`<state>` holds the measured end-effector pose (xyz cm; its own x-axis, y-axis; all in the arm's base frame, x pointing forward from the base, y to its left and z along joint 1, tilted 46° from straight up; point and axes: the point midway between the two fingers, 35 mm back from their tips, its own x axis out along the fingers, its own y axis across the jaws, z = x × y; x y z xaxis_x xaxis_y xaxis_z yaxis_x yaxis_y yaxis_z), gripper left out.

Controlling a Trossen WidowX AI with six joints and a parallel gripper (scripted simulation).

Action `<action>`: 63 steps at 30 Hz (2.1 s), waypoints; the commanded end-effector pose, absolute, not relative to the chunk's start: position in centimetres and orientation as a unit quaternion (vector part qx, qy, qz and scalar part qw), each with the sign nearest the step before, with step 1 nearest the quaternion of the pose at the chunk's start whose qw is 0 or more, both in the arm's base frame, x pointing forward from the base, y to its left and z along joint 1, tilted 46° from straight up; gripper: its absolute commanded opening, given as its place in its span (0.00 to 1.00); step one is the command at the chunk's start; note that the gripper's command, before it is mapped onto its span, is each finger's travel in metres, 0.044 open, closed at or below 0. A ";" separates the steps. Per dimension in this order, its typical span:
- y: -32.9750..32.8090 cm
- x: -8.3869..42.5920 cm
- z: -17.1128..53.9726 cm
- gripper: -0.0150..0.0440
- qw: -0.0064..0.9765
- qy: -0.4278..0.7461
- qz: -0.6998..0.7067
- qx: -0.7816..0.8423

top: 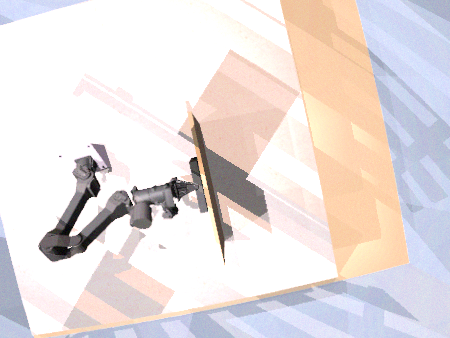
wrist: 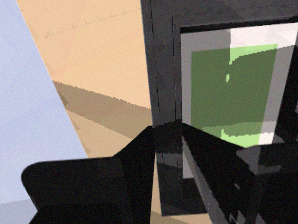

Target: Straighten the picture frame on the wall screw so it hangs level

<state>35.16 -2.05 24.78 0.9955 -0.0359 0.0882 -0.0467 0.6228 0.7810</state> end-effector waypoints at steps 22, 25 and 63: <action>-2.4 35.2 24.5 0.25 0.900 -0.049 0.004 0.433; -2.4 35.2 24.5 0.25 0.900 -0.049 0.004 0.433; -2.5 35.2 24.4 0.61 0.927 -0.049 0.001 0.371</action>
<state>35.21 -2.46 24.36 0.9952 -0.0345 0.0914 -0.0378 0.7269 0.6857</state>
